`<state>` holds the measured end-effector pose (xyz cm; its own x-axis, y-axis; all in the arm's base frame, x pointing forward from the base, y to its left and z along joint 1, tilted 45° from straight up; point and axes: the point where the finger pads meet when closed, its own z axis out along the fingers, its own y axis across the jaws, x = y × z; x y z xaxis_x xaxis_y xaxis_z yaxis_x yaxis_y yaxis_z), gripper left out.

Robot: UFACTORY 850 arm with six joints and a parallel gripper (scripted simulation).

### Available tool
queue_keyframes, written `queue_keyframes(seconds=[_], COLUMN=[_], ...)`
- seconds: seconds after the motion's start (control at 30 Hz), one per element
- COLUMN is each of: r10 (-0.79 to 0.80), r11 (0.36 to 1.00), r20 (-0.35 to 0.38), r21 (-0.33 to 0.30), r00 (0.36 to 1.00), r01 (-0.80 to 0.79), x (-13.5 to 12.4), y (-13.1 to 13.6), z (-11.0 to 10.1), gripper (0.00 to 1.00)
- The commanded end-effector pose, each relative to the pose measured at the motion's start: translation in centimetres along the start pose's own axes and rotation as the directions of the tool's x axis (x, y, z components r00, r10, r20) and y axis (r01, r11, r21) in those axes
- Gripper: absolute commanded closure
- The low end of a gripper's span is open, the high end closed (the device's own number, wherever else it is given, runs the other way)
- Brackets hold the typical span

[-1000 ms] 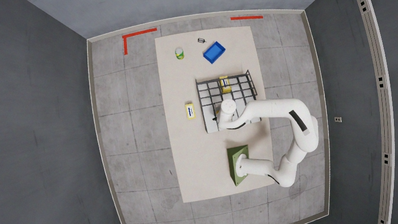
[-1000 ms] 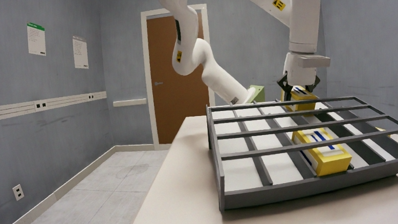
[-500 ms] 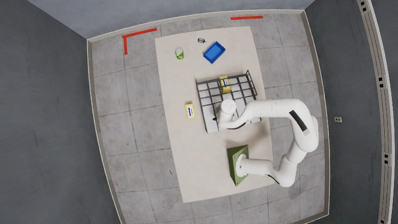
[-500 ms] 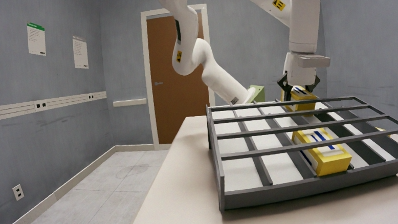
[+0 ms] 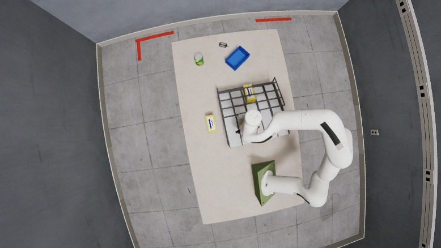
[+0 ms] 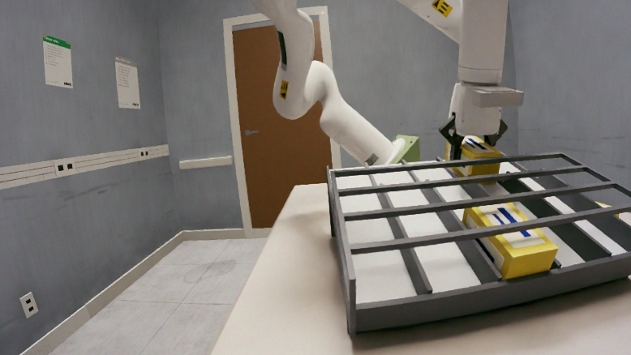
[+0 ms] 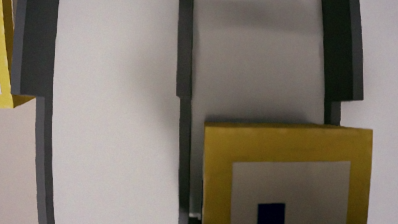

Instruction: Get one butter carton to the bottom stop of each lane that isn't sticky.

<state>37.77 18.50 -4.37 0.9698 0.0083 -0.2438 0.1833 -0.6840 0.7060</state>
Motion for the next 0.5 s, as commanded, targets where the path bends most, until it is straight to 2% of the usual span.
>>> queue_keyframes(seconds=[0.0,0.47], r10=[0.000,0.000], r11=[1.000,1.000], r20=[-0.002,-0.002], r21=[0.001,0.001], r00=[1.000,1.000], r01=[0.000,0.000], x=[0.04,0.05], y=[-0.02,-0.03], z=[-0.10,-0.11], gripper=[0.25,0.23])
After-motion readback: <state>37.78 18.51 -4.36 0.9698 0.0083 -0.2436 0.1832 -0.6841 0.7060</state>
